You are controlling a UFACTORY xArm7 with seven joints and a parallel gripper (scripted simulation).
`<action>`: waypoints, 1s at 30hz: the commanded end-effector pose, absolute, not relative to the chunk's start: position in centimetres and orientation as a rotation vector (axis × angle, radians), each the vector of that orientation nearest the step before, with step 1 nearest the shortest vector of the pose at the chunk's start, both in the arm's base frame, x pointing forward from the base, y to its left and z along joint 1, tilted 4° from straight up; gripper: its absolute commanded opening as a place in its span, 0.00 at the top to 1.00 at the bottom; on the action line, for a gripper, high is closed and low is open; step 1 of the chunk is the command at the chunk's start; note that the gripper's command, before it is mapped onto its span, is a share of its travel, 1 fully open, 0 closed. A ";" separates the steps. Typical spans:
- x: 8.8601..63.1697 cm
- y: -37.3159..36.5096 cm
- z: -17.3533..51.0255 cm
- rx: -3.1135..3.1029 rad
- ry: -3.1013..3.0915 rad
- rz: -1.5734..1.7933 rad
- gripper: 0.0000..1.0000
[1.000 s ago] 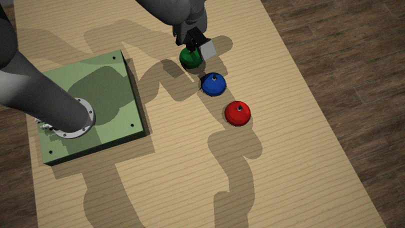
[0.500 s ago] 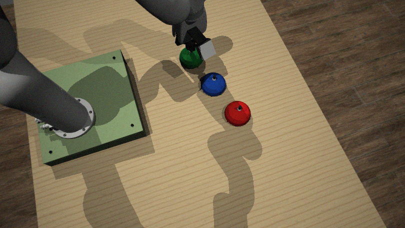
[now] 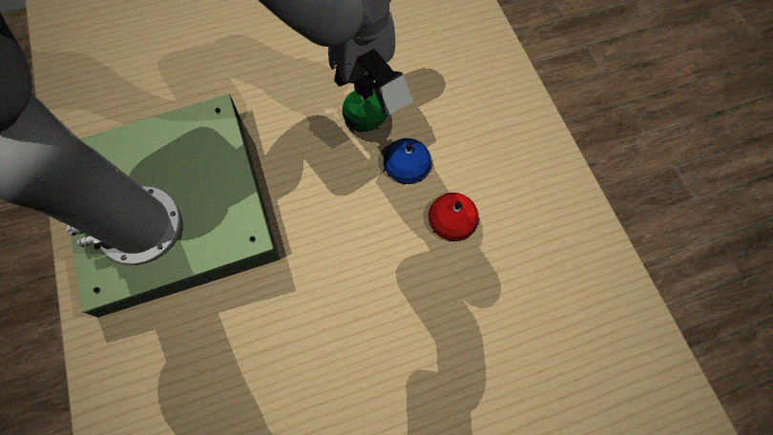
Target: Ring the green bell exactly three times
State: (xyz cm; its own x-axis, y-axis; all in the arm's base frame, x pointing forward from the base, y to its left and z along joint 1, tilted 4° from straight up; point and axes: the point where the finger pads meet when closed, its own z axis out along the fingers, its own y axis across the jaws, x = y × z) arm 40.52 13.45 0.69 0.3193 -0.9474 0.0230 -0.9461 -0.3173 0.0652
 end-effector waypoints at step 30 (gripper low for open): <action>40.7 13.6 1.3 2.500 -1.797 -0.026 1.00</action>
State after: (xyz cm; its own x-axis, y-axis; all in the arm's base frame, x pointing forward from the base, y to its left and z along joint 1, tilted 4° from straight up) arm 40.55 13.48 0.97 0.3194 -0.9473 0.0229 -0.9461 -0.3174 0.0650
